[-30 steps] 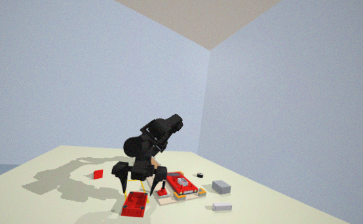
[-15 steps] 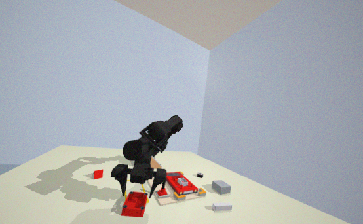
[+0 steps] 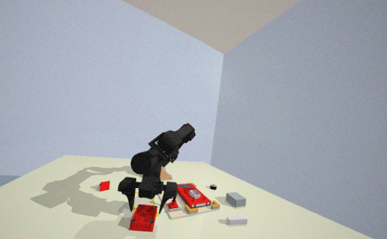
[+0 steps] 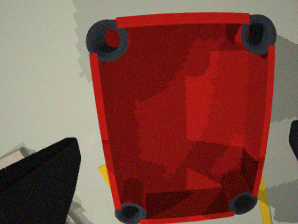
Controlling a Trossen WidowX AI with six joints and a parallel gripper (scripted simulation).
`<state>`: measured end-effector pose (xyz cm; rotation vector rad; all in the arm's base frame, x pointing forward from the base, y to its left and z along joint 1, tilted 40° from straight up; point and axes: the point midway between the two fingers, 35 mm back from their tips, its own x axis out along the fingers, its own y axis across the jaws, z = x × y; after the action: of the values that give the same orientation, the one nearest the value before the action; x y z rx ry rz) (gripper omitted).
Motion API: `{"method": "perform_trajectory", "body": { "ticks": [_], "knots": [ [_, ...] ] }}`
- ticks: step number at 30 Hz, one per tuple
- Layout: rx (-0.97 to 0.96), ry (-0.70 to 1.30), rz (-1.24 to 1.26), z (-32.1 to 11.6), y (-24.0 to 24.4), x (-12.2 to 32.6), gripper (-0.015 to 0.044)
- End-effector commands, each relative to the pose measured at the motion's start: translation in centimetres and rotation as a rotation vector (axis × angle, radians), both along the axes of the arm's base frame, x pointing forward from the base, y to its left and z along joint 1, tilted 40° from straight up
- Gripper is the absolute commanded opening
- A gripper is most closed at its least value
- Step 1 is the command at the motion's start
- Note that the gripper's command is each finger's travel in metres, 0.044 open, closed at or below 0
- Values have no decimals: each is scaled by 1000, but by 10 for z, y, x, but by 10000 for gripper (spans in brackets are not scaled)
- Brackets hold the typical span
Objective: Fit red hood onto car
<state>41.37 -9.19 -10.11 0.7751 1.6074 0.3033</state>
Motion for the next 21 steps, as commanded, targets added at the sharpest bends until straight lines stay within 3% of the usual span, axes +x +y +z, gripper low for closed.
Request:
{"method": "perform_trajectory", "body": {
  "ticks": [1, 21],
  "knots": [
    [3, 1, -4, -2, 2, 0, 440],
    [4, 1, -4, -10, 8, 0, 440]
  ]
}}
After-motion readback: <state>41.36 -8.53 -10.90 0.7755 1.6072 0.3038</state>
